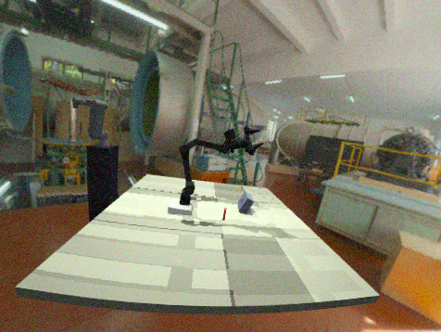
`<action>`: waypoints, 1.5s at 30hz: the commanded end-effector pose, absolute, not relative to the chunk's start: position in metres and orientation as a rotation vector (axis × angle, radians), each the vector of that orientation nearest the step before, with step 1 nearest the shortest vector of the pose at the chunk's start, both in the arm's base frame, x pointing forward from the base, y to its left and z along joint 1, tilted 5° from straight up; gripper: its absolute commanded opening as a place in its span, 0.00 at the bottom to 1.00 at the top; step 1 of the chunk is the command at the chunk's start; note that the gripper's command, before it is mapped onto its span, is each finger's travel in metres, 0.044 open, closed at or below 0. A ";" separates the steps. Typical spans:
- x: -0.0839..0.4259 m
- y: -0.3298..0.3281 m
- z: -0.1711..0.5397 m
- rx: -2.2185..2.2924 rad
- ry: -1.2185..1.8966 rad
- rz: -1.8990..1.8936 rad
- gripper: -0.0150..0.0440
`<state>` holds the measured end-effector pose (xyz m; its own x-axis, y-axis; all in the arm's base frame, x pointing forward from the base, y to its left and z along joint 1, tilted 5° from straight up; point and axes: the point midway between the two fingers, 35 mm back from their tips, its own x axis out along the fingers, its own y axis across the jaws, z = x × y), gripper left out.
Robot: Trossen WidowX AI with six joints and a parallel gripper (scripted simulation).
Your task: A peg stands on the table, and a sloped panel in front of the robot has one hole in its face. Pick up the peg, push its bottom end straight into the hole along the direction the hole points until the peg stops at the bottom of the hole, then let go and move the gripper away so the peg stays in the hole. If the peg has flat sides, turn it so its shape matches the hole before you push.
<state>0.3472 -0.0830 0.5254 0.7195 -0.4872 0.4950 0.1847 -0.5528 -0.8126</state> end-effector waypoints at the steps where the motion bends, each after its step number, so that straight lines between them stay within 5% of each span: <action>1: 0.364 -0.091 0.502 -2.083 0.320 -0.776 1.00; 22: 0.402 -0.137 0.355 -2.438 0.701 -0.008 1.00; 45: 0.344 -0.164 0.199 -2.354 0.828 0.986 1.00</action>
